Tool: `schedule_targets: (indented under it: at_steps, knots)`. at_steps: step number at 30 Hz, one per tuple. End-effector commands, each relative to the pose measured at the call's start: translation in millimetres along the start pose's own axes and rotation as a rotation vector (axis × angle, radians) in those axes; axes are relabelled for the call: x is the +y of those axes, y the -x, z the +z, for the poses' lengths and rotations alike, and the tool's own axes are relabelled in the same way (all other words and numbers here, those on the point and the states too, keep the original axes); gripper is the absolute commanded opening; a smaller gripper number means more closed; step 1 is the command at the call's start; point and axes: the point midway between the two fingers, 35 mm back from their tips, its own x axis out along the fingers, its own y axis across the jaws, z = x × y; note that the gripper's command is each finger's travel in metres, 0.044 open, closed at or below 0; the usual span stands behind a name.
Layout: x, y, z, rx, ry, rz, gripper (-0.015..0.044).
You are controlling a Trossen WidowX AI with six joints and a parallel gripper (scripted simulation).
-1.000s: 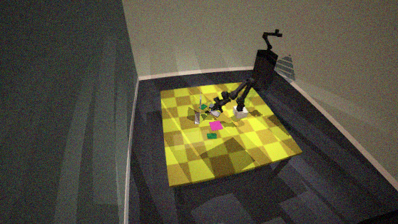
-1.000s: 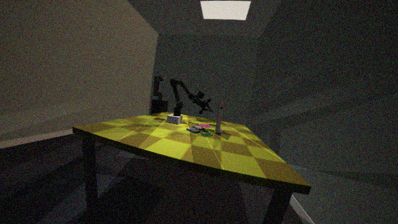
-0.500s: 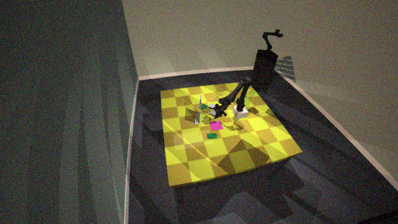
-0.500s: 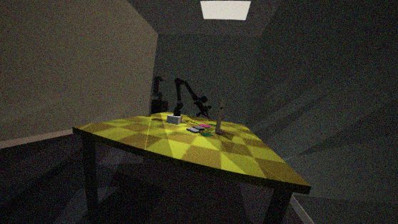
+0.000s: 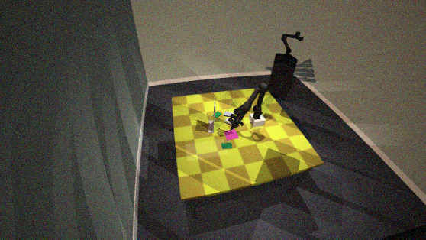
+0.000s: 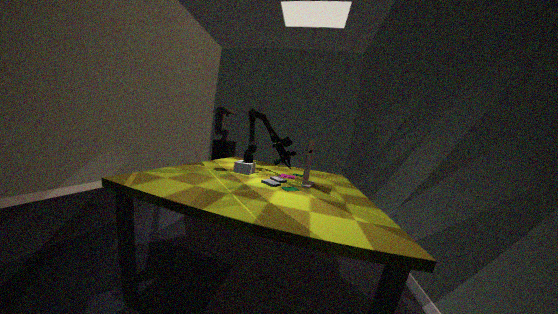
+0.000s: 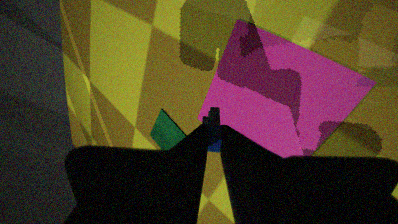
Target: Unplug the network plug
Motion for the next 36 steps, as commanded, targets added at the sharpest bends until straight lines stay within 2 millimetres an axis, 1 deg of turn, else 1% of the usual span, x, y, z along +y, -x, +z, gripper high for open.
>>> schedule_targets:
  at_steps: [1, 36]
  knots:
    - [-5, -6, 0, -0.004, -0.005, -0.011, 0.0000]
    - [-30, -38, 0, -0.004, -0.005, -0.012, 0.0000]
